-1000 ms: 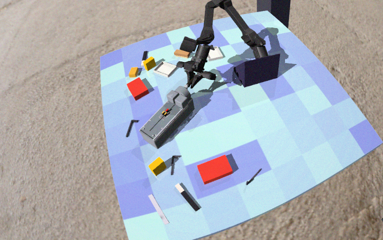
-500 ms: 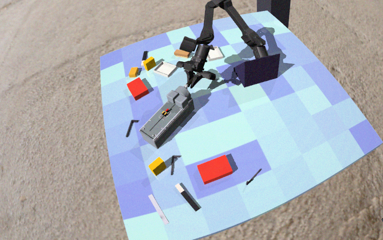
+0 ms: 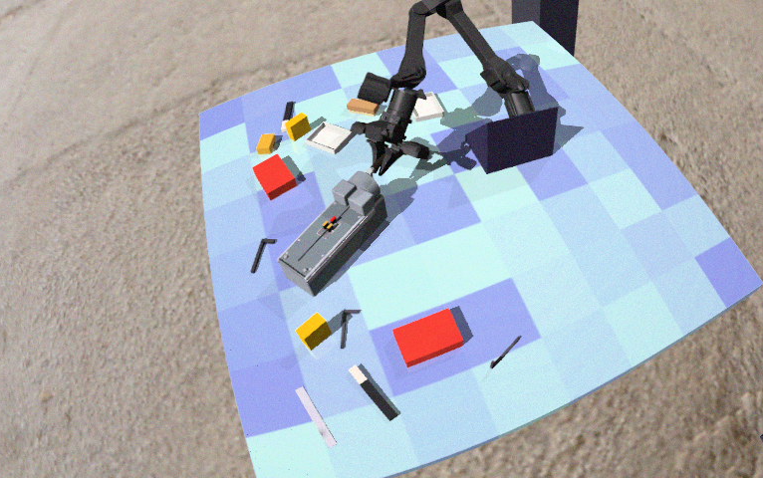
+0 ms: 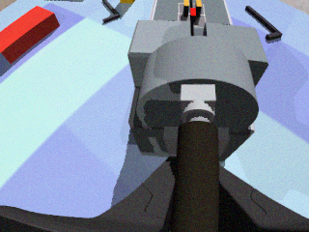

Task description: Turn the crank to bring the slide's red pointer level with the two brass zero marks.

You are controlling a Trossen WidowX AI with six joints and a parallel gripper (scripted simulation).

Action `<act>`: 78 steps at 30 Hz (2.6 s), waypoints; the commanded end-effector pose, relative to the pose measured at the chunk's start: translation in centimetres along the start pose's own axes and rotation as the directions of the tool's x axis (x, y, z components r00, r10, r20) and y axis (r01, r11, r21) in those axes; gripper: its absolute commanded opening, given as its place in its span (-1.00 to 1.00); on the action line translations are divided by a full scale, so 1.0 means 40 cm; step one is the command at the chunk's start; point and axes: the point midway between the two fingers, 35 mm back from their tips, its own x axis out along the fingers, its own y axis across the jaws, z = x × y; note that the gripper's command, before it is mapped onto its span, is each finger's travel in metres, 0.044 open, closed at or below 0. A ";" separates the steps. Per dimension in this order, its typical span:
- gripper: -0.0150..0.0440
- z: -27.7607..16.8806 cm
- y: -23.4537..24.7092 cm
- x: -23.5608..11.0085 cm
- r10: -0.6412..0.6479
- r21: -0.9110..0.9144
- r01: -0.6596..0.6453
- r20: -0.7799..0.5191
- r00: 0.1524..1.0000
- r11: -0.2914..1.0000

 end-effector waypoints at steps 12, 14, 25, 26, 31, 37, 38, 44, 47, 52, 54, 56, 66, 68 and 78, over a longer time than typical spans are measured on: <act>-0.49 0.001 -0.025 -0.002 -0.023 0.010 0.023 0.001 1.000 1.000; -0.49 0.001 -0.026 -0.002 -0.023 0.010 0.023 0.001 1.000 1.000; -0.49 0.001 -0.028 -0.002 -0.023 0.010 0.023 0.001 1.000 1.000; -0.49 0.000 -0.029 -0.001 -0.023 0.010 0.023 0.001 1.000 1.000; -0.49 0.000 -0.030 -0.001 -0.023 0.010 0.023 0.001 1.000 1.000; -0.49 0.000 -0.031 -0.001 -0.023 0.010 0.023 0.001 1.000 1.000; -0.49 0.000 -0.032 -0.001 -0.023 0.010 0.023 0.001 1.000 1.000; -0.49 -0.001 -0.033 0.000 -0.023 0.010 0.023 0.001 1.000 1.000; -0.49 -0.001 -0.034 0.000 -0.023 0.010 0.023 0.001 1.000 1.000; -0.49 -0.002 -0.035 0.001 -0.023 0.010 0.023 0.001 1.000 1.000; -0.49 -0.002 -0.035 0.001 -0.023 0.010 0.023 0.001 1.000 1.000; -0.49 -0.002 -0.036 0.001 -0.023 0.010 0.023 0.001 1.000 1.000; -0.49 -0.003 -0.039 0.002 -0.023 0.010 0.023 0.001 1.000 1.000; -0.49 -0.004 -0.040 0.002 -0.023 0.010 0.023 0.001 1.000 1.000; -0.49 -0.005 -0.044 0.004 -0.023 0.010 0.023 0.001 1.000 1.000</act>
